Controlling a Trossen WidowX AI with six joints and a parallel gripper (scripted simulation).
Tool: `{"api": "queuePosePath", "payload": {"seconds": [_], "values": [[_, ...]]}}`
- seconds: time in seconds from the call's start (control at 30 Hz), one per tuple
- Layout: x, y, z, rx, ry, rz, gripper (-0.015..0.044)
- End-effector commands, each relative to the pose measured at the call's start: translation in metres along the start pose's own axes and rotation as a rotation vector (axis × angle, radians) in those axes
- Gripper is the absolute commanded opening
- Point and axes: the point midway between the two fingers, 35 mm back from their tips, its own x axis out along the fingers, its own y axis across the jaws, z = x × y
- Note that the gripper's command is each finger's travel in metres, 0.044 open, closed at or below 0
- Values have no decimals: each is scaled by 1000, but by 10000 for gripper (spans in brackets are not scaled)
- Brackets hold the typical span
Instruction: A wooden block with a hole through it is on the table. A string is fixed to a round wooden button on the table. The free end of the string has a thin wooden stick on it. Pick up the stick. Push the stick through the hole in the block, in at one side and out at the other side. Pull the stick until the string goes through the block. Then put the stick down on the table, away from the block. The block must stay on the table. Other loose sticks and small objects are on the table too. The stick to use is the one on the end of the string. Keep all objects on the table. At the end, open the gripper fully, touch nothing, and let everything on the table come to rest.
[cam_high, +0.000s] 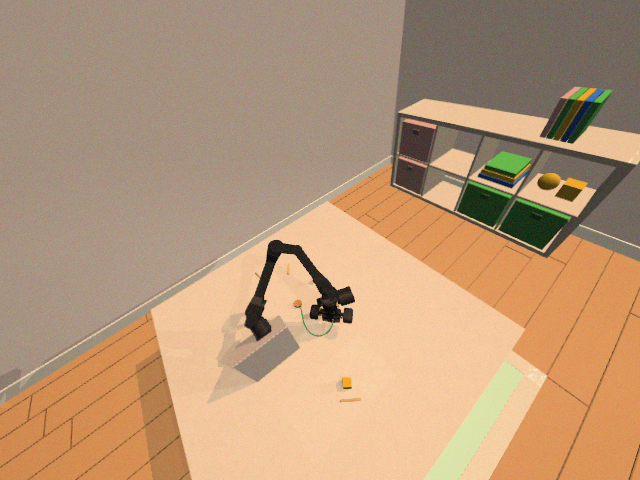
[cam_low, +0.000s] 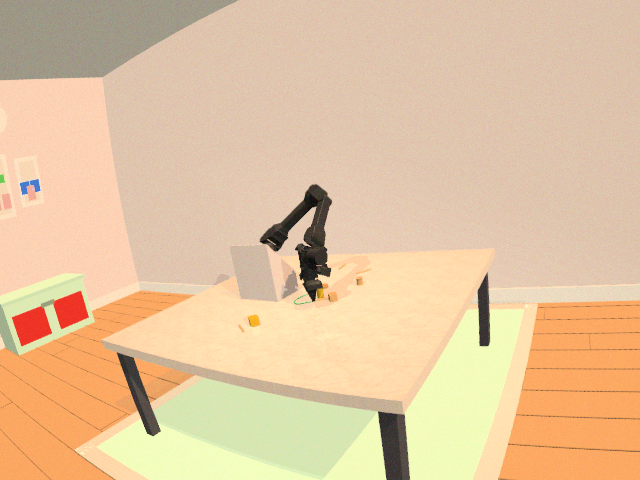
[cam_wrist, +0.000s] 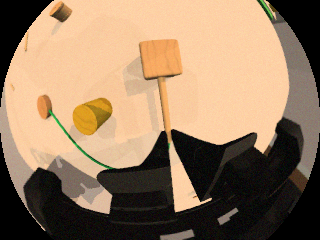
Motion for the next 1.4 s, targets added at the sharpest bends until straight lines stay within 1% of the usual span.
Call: {"api": "queuePosePath", "payload": {"seconds": [0.0,1.37], "values": [[0,-1,9,-5,-4,-1,0],[-1,0,52,-6,-3,0,0]]}}
